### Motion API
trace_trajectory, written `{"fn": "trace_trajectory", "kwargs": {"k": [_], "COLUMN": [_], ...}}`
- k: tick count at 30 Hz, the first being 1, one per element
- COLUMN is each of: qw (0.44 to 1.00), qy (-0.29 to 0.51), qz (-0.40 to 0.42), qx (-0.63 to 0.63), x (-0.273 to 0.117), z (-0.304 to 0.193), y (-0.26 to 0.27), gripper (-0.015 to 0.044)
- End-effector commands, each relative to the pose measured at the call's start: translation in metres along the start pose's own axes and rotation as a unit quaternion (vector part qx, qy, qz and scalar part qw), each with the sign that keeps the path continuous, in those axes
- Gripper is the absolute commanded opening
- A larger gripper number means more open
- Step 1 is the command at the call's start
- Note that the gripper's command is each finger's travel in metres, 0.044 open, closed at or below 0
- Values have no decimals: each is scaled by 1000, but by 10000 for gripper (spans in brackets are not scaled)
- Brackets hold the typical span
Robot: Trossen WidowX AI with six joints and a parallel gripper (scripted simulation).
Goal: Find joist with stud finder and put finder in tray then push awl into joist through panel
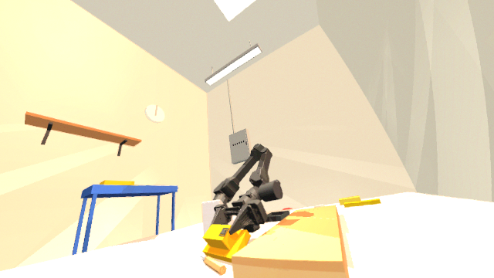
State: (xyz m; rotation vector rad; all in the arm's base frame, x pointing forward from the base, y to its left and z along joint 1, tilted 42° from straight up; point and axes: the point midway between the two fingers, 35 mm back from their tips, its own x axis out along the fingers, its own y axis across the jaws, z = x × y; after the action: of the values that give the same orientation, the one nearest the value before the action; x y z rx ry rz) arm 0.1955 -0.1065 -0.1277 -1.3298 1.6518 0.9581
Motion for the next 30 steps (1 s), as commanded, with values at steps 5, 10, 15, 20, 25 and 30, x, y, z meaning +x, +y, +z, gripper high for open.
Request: {"fn": "trace_trajectory", "kwargs": {"k": [5,10,15,20,25,30], "qw": [1000,1000,1000,1000,1000,1000], "qy": [-10,0,0,0,0,0], "qz": [-1,0,0,0,0,0], "qx": [-2,0,0,0,0,0], "x": [0,0,0,0,0,0], "z": [4,0,0,0,0,0], "y": [0,0,0,0,0,0], "gripper": [378,378,378,405,440,440]}}
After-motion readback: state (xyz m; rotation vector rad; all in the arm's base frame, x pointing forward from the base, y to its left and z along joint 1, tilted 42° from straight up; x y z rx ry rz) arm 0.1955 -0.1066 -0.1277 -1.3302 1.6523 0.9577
